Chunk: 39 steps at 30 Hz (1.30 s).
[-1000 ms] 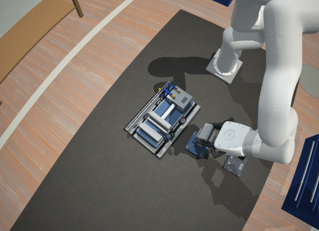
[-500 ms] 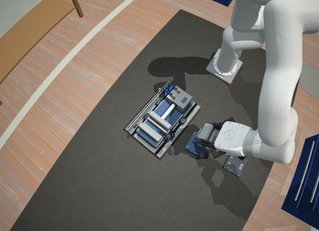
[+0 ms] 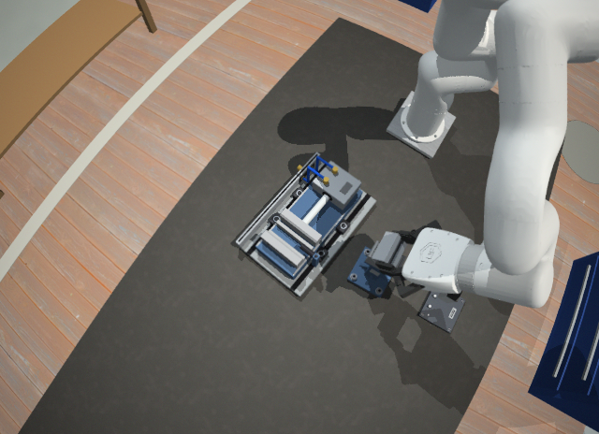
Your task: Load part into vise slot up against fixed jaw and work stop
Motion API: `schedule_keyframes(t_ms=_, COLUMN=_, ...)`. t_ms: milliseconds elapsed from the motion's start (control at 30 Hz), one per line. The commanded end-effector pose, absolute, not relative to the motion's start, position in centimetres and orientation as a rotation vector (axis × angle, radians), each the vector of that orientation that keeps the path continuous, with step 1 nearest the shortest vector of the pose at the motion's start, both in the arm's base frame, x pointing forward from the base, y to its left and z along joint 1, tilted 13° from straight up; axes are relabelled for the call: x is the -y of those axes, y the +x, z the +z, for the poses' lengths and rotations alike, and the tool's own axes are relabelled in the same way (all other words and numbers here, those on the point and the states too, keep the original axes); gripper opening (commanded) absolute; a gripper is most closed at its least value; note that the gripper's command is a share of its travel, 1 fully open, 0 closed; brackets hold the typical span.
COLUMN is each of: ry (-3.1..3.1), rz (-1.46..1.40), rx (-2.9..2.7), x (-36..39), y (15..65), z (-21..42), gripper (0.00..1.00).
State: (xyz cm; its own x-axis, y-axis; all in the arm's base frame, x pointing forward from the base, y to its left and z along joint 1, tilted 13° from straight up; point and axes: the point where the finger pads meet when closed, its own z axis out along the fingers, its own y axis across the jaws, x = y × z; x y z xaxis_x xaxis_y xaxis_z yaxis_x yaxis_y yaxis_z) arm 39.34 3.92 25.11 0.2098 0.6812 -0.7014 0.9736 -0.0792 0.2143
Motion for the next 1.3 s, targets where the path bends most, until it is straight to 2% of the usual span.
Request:
schedule_keyframes(t_ms=0, ry=1.834, rz=-0.558, rx=-1.541, x=-3.95, y=39.40, z=25.25, gripper=0.00)
schedule_keyframes(t_ms=1267, ry=1.975, rz=-0.314, rx=-1.717, x=-3.71, y=39.26, z=25.41, gripper=0.00)
